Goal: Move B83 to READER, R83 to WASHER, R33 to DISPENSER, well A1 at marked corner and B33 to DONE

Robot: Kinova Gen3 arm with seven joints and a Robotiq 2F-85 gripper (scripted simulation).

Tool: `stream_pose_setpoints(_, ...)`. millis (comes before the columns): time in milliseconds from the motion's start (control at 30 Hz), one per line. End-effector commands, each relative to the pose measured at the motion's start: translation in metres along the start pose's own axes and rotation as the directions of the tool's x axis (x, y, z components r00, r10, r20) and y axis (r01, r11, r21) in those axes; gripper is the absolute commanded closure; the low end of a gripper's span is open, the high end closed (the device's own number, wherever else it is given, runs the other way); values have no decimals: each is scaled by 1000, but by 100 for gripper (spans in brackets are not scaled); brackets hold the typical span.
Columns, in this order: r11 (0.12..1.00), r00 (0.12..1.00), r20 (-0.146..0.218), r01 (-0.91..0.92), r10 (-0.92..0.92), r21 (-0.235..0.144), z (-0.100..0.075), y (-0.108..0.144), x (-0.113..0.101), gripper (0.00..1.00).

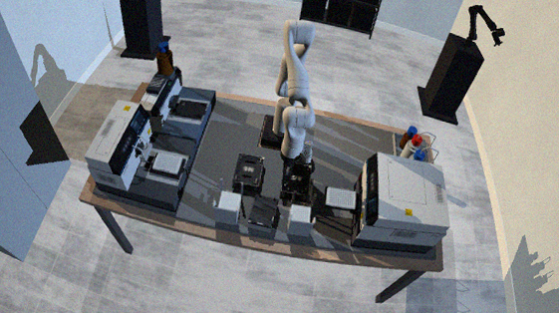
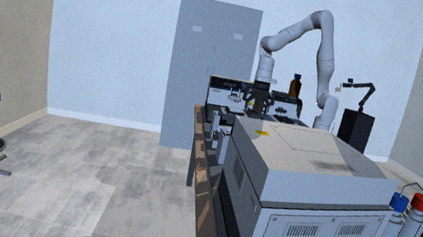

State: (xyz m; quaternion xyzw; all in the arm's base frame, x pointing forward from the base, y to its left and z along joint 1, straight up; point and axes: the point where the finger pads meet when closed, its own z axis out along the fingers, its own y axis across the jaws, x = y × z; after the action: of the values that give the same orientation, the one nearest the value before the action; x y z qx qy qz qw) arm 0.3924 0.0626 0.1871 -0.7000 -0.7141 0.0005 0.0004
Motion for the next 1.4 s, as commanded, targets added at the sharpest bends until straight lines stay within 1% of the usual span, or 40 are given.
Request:
stream_pose_setpoints(0, 1000, 1000, -1, 0, 0, -2, -1, 0, -11, 0)
stream_pose_setpoints(200, 1000, 1000, -1, 0, 0, -2, -1, 0, -31, 0)
stream_pose_setpoints(267, 1000, 1000, -1, 0, 0, -2, -1, 0, -31, 0)
stream_pose_setpoints(767, 1000, 1000, -1, -1, 1, -2, -1, -2, -81, 0)
stream_pose_setpoints(833, 1000, 1000, -1, -1, 1, -2, -1, -2, -81, 0)
stream_pose_setpoints(1333, 1000, 1000, 0, -2, 2, -2, 0, -3, -130, 0)
stream_pose_setpoints(1367, 1000, 1000, 0, -2, 2, -2, 0, -3, -130, 0)
